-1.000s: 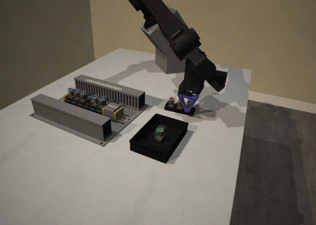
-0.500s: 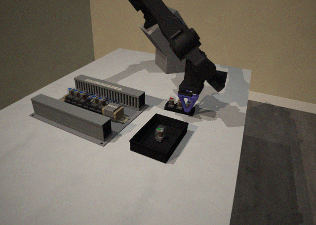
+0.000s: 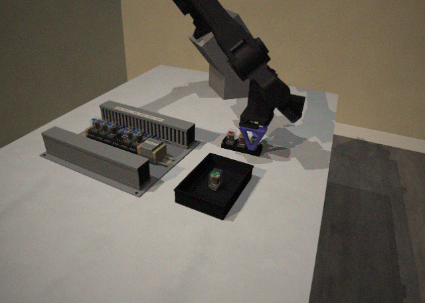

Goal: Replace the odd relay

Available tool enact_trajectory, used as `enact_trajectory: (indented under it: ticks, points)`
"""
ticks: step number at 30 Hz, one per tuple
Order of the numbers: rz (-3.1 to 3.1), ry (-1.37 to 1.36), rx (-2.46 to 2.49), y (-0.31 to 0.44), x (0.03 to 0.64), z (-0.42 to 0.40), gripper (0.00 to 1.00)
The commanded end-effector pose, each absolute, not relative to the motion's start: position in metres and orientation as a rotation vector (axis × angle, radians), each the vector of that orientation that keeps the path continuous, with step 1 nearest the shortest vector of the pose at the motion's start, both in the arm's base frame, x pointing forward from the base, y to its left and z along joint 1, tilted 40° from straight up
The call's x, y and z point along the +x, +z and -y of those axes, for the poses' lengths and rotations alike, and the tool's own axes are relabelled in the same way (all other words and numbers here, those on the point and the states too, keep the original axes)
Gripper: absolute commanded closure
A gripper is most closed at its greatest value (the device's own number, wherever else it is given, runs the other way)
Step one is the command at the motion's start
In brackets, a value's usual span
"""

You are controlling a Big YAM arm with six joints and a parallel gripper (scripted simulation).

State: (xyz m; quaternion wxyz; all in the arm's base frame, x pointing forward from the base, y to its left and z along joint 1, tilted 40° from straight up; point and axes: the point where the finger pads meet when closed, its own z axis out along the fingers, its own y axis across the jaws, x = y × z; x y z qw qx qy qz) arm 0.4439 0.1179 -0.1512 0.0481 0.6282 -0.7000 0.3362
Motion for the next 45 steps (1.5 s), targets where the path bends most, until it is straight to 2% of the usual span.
enact_trajectory:
  ticks: [1, 45]
  points:
    - [2.151, 1.045, 1.952, -0.136, 0.447, -0.135, 0.41]
    - [2.164, 1.052, 1.949, -0.131, 0.458, -0.139, 0.41]
